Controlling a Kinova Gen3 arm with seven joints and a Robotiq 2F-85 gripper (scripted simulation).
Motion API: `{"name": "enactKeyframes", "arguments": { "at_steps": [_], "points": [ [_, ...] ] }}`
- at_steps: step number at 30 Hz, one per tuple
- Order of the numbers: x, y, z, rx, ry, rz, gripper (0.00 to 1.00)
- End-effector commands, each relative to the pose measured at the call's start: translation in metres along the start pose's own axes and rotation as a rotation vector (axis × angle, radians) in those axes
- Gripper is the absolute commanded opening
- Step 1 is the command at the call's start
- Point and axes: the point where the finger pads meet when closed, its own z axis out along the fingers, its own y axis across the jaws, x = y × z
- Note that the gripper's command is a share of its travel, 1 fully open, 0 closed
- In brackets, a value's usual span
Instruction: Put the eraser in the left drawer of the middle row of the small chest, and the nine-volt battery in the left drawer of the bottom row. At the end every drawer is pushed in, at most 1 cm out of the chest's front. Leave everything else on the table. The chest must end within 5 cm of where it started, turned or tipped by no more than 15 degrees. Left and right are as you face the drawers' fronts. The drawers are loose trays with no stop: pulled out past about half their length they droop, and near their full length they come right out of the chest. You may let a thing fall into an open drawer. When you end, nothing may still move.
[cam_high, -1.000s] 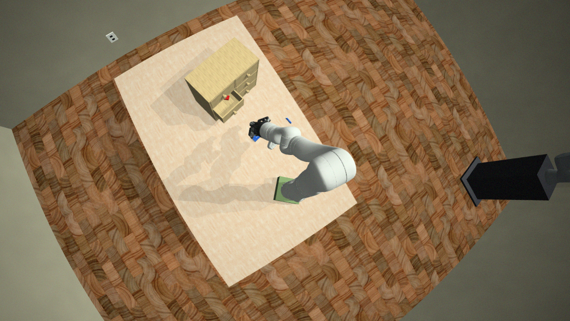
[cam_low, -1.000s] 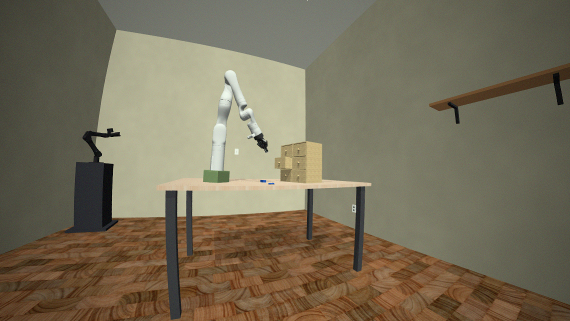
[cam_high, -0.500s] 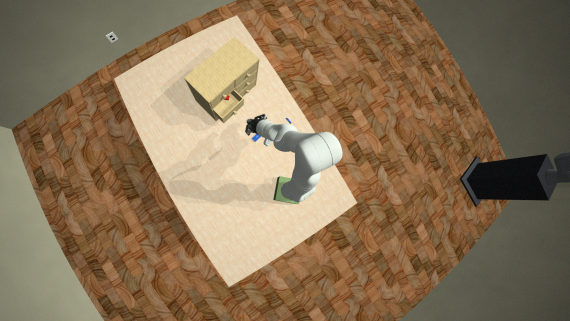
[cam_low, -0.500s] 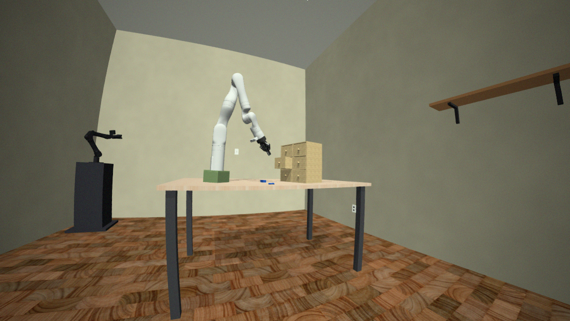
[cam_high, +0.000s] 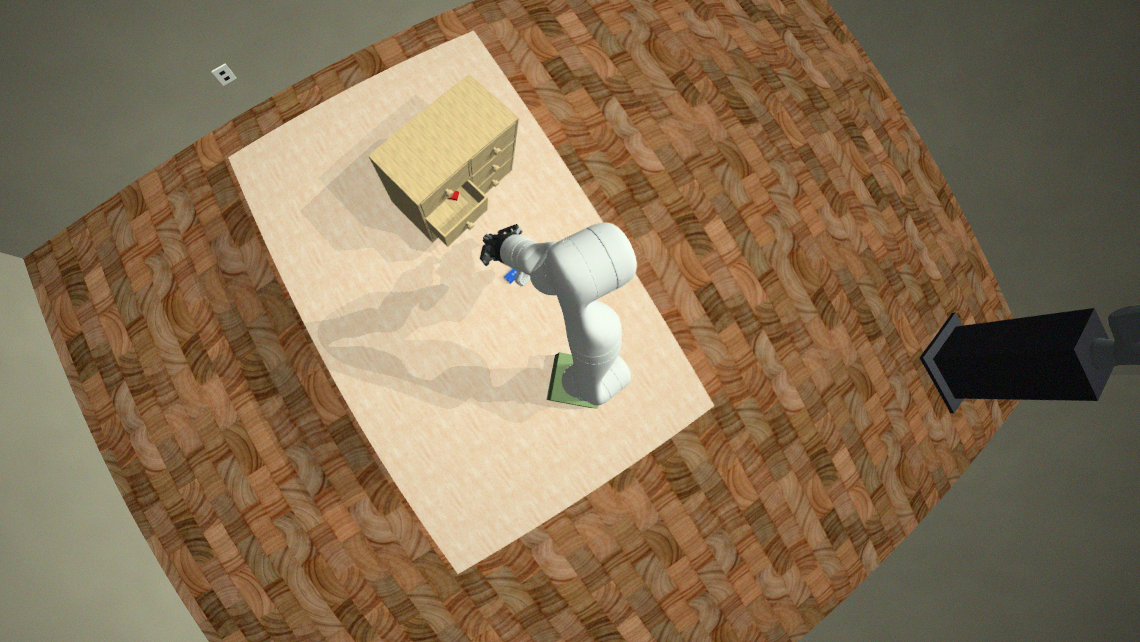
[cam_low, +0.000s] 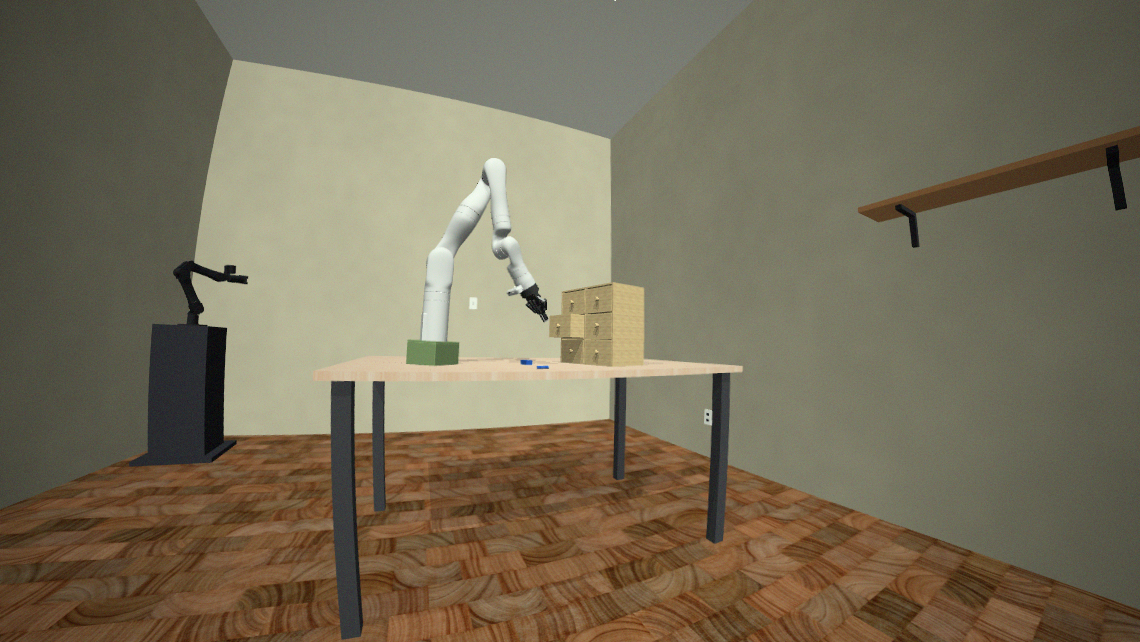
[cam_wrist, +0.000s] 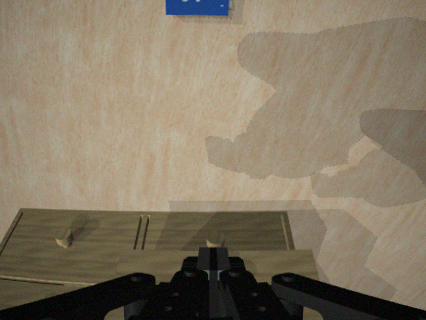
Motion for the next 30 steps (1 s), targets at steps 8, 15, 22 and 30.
{"name": "enactKeyframes", "arguments": {
  "at_steps": [8, 15, 22, 30],
  "points": [
    [0.0058, 0.0024, 0.0155, -0.005, 0.018, -0.003, 0.00],
    [0.0058, 0.0024, 0.0156, -0.005, 0.018, -0.003, 0.00],
    [0.0058, 0.0024, 0.0156, -0.005, 0.018, -0.003, 0.00],
    [0.0058, 0.0024, 0.0156, -0.005, 0.018, -0.003, 0.00]
  ]
}}
